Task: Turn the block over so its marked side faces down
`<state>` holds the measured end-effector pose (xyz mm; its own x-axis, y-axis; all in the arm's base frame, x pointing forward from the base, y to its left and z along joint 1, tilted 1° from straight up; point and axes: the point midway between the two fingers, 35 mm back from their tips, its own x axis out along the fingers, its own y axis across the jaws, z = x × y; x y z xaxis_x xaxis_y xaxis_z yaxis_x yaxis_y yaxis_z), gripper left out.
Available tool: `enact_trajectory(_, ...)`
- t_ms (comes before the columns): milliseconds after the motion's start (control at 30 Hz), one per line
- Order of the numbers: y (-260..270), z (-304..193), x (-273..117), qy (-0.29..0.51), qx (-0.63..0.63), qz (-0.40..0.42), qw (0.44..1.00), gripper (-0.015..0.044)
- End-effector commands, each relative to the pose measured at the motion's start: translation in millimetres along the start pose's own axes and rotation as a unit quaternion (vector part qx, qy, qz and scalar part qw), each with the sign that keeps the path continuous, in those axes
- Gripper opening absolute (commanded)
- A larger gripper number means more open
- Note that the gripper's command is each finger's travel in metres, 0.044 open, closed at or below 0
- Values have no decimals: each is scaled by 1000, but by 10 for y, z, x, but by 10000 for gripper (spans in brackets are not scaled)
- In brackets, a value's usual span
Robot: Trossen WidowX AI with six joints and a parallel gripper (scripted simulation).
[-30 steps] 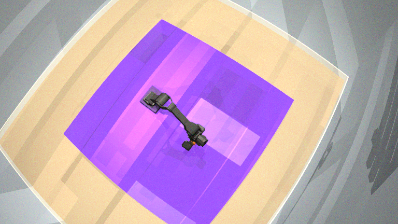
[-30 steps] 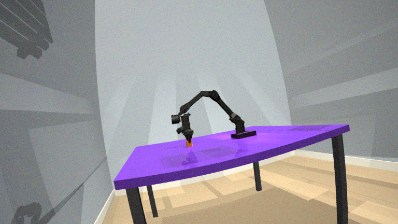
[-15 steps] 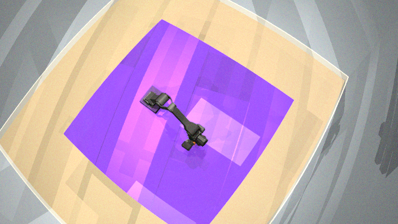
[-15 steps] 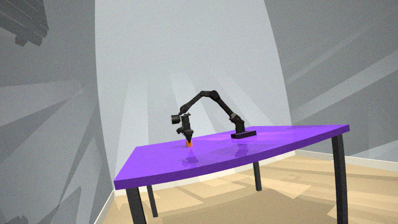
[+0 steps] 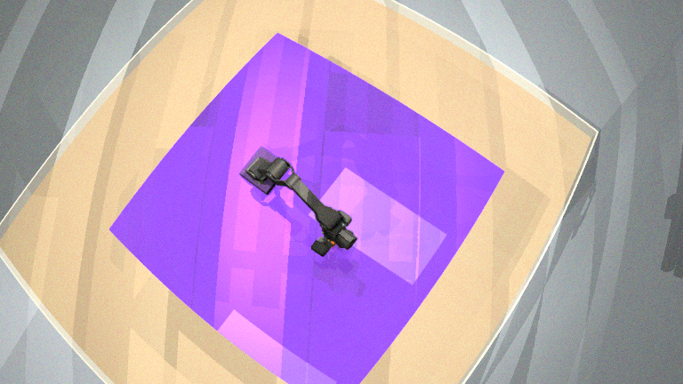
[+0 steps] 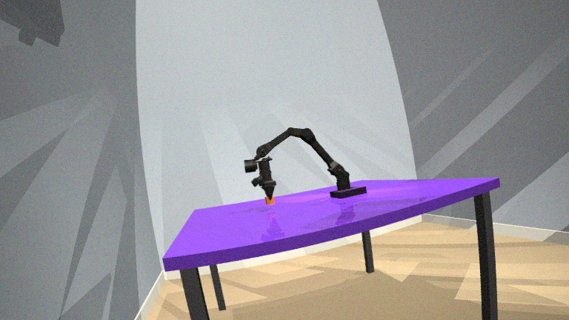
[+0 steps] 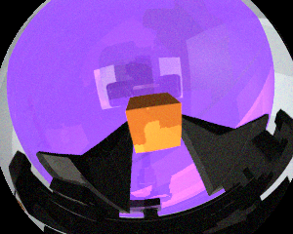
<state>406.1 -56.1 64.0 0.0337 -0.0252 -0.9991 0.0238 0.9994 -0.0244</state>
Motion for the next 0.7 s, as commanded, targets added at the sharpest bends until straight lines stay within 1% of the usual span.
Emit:
enact_trajectory(0, -6, 9, -46, -6, -1, -2, 1000, 0)
enact_trajectory(667, -13, 43, 39, -141, 1, 0, 990, 0)
